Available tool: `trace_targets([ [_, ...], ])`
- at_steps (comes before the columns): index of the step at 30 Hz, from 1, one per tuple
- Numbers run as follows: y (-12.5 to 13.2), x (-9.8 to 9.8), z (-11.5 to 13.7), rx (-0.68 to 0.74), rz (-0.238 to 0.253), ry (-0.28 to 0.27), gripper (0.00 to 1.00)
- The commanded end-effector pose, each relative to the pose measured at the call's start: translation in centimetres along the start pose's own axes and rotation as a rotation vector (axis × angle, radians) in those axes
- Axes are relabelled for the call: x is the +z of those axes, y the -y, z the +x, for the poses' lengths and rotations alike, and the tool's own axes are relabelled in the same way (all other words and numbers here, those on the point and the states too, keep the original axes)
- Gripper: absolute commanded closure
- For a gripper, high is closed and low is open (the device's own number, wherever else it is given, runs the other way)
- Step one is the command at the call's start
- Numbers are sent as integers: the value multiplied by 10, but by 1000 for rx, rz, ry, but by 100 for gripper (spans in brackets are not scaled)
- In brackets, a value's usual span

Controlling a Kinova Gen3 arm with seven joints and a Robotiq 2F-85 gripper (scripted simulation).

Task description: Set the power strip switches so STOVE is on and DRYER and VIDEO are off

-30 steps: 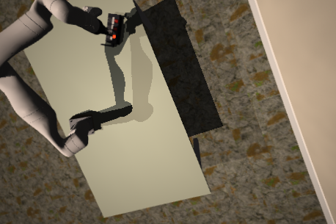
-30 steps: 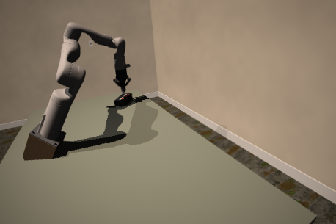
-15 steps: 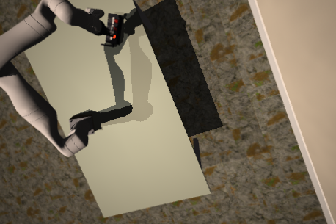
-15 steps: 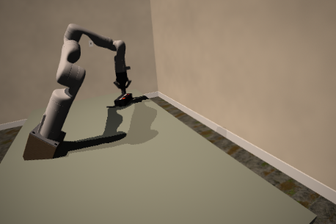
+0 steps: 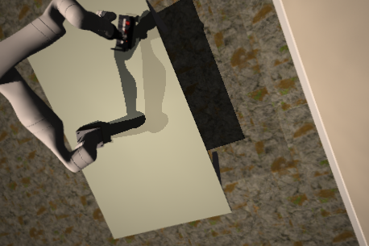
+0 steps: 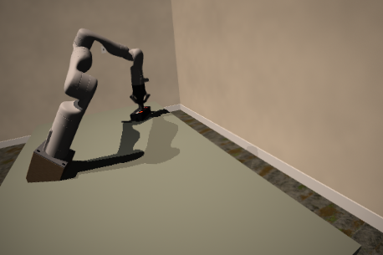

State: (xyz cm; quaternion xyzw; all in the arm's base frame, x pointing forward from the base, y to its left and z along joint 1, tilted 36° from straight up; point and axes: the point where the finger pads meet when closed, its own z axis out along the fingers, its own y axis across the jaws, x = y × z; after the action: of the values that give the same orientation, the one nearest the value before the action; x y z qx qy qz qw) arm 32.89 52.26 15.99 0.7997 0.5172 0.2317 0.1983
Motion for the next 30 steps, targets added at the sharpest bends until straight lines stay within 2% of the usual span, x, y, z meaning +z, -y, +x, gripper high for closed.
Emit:
trace_targets([
  [1,0,1,0,0,-1,-1,100],
  [30,0,4,0,0,-1,-1,100],
])
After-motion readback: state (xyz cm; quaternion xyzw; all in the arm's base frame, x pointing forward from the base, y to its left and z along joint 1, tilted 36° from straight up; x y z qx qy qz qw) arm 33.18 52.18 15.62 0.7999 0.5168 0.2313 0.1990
